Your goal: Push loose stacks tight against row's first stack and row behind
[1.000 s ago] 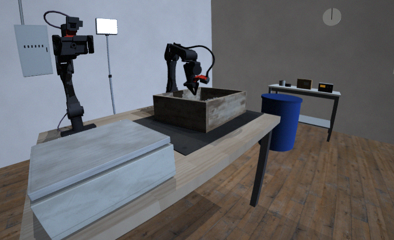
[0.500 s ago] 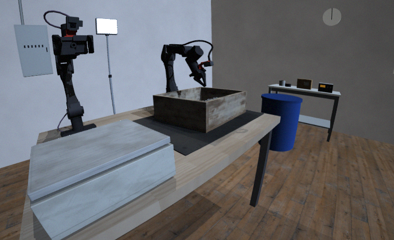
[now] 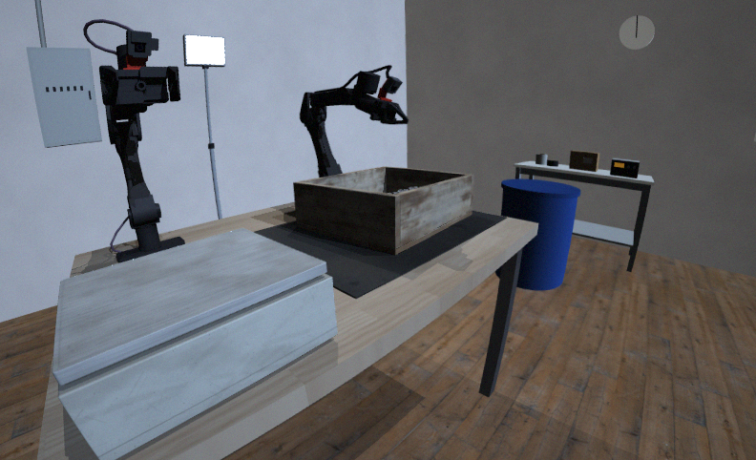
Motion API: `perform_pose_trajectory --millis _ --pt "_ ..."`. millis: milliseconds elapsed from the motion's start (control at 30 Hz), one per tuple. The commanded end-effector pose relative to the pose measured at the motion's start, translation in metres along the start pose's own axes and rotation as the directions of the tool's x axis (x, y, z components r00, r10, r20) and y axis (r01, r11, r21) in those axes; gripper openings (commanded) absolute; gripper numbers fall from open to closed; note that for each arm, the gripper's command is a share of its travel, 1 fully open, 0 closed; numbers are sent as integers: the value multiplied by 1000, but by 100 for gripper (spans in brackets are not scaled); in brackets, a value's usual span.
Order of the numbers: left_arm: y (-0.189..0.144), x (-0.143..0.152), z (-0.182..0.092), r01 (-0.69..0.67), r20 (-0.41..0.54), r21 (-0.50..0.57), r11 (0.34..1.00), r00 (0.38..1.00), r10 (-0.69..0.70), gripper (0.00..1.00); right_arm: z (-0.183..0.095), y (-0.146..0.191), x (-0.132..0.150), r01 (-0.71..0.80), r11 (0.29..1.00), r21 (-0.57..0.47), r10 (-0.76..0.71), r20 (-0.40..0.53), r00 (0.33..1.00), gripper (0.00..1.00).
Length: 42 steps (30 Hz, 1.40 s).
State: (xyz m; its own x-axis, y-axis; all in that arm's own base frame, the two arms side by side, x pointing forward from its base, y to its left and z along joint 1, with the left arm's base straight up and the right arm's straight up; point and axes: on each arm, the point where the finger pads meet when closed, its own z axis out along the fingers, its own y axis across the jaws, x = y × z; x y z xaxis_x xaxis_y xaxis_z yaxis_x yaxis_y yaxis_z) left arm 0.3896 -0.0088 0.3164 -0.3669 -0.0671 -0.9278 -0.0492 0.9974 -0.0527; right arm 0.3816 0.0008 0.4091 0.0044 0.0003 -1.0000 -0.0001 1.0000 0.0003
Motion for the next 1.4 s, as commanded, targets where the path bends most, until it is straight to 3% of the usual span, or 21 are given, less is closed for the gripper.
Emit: perform_pose_trajectory --millis 0,100,233,267,567,733,833,967,1000,1033,1167,1367 --pt "0 -68 -25 -65 313 44 997 949 48 1 -13 5 -37 -2 1000 -9 3 90 996 100" --pt "3 -95 -47 -108 438 31 994 895 83 1 -4 1 -20 0 1000 4 0 42 999 100" --pt "8 -62 -21 -90 329 30 996 941 75 1 -1 0 -12 2 1000 2 -2 27 1000 100" --pt "7 -108 -52 -64 440 33 997 897 43 1 4 -2 1 3 1000 6 -3 -2 1000 100" --pt "-2 -113 -54 -71 453 54 996 891 39 1 -2 -1 -10 5 1000 3 -5 28 1000 100" --pt "0 -112 -49 -69 442 34 997 896 47 1 1 2 0 7 1000 -8 -7 6 1000 100" --pt "3 -122 -71 -66 487 26 997 872 45 1 1 3 1 7 1000 -10 -7 3 1000 100" --pt "1 -124 -74 -69 492 29 997 869 46 1 2 4 5 7 1000 -14 -7 -4 1000 100" --pt "3 -116 -63 -68 465 25 997 884 48 1 -1 2 -3 2 1000 -5 -2 12 1000 100" --pt "0 -125 -77 -72 496 30 997 867 47 1 3 5 8 7 1000 -16 -7 -11 1000 100" --pt "3 -112 -64 -72 449 21 997 892 55 1 -6 8 -16 8 1000 -25 -6 43 999 100" --pt "2 -113 -66 -73 447 22 997 893 56 1 -10 1 -22 7 1000 -3 -7 60 998 100"
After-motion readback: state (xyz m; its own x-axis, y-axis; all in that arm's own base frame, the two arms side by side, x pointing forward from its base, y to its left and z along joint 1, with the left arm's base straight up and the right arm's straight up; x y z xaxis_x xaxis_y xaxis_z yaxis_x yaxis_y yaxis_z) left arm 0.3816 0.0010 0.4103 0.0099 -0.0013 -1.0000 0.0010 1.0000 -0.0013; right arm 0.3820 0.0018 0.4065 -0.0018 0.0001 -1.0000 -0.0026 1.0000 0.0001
